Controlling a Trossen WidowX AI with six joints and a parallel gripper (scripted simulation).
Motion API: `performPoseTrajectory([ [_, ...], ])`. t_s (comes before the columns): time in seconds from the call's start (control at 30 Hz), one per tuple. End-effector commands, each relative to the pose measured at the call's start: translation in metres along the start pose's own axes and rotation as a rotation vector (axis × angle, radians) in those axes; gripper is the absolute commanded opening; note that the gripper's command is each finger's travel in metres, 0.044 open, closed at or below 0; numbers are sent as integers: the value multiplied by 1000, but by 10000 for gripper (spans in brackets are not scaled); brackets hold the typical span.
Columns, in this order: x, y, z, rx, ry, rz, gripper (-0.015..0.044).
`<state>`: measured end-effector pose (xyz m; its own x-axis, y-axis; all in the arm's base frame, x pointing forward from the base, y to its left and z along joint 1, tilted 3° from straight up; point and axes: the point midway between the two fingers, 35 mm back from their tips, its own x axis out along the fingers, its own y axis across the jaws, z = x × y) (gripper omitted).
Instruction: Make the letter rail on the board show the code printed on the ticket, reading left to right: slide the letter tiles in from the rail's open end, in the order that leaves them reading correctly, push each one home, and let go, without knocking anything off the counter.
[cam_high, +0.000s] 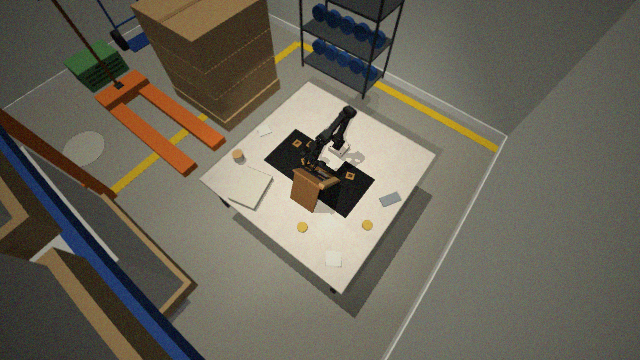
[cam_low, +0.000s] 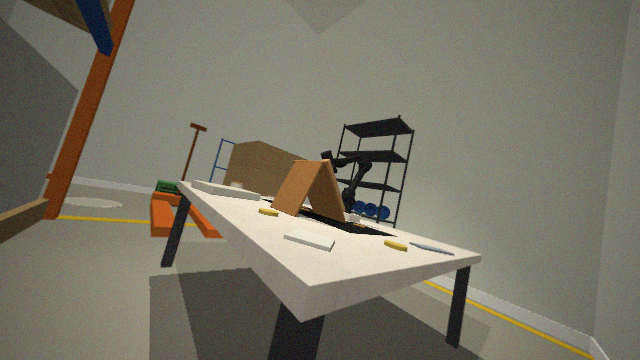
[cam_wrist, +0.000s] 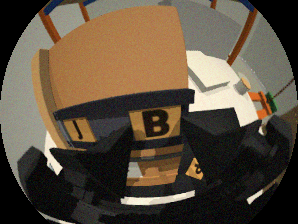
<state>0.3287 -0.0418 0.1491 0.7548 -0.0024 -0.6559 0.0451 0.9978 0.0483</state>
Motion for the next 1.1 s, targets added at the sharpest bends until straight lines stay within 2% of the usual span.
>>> performPoseTrajectory([
  [0.0, 0, 2, -2, 4, 3, -3, 0],
  [1.07, 0, 19, -1, 5, 3, -2, 0],
])
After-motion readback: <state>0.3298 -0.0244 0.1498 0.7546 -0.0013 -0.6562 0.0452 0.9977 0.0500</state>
